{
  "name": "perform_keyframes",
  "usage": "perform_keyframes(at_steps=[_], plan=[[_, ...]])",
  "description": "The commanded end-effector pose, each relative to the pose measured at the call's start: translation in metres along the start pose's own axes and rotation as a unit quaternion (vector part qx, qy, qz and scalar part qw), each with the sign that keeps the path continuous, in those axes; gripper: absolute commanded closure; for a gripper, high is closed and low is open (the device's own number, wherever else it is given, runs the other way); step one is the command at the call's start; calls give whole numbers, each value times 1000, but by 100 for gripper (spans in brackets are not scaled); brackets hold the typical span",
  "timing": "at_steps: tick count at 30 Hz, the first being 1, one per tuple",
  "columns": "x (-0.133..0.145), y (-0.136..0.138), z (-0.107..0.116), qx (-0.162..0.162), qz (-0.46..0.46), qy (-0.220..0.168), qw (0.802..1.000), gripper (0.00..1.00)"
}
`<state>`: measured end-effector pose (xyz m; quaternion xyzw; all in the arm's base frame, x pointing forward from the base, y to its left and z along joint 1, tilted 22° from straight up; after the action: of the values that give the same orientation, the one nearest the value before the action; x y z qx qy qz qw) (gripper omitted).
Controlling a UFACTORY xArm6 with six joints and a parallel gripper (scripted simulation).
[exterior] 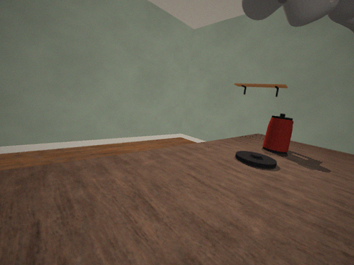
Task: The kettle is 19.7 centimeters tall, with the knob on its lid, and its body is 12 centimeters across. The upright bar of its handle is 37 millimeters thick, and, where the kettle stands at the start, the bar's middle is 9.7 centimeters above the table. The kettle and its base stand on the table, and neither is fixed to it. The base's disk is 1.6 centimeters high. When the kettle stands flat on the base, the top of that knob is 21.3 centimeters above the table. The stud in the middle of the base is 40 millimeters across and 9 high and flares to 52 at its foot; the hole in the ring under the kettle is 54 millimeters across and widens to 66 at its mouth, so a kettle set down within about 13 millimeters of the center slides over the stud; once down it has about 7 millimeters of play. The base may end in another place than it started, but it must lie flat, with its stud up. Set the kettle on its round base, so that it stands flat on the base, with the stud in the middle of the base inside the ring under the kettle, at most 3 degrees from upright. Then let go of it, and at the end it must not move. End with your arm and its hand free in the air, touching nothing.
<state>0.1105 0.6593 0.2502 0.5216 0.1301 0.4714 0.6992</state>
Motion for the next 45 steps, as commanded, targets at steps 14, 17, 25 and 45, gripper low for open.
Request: perform_keyframes(at_steps=[14, 17, 25, 45], plan=[[1, 2, 0, 1, 2, -1, 1000, 0], [1, 2, 0, 1, 2, -1, 1000, 0], [2, 2, 5, -2, 5, -2, 1000, 19], [17, -20, 108, -66, 78, -32, 994, 19]])
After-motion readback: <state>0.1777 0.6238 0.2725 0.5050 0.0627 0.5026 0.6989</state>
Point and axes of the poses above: the point where the finger pads meet when closed, its own z axis back along the fingers, its own y axis across the jaws, x = y × z, the point moved 6 cm from there along z, back along the fingers, and after that the axes turned 6 degrees about z, right-handed, at the moved point
